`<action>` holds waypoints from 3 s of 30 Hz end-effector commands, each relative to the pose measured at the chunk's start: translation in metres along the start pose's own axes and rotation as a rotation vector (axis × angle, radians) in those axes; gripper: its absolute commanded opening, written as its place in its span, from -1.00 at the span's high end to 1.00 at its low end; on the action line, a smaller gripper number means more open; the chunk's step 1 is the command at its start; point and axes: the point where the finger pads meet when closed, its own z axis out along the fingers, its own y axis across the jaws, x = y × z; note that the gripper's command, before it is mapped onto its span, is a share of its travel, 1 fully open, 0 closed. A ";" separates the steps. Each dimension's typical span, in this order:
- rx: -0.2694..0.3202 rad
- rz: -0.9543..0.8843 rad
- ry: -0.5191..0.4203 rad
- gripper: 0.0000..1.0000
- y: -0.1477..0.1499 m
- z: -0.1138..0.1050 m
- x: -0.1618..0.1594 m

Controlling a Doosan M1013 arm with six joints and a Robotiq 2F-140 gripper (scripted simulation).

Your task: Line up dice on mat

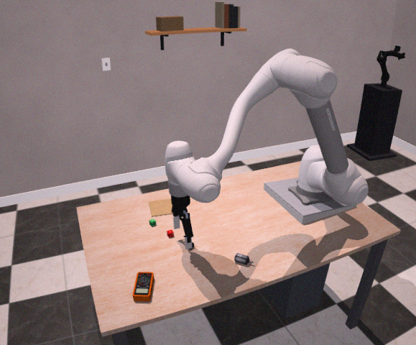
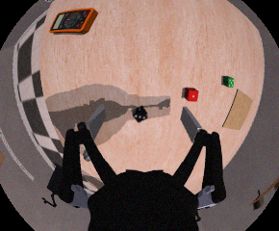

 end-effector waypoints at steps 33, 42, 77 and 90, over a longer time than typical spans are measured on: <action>0.001 0.000 0.001 -1.00 0.000 -0.001 0.000; 0.001 0.000 0.001 -1.00 0.000 -0.019 0.000; 0.001 -0.051 0.002 -1.00 0.105 -0.084 0.023; 0.001 -0.051 0.002 -1.00 0.107 -0.084 0.023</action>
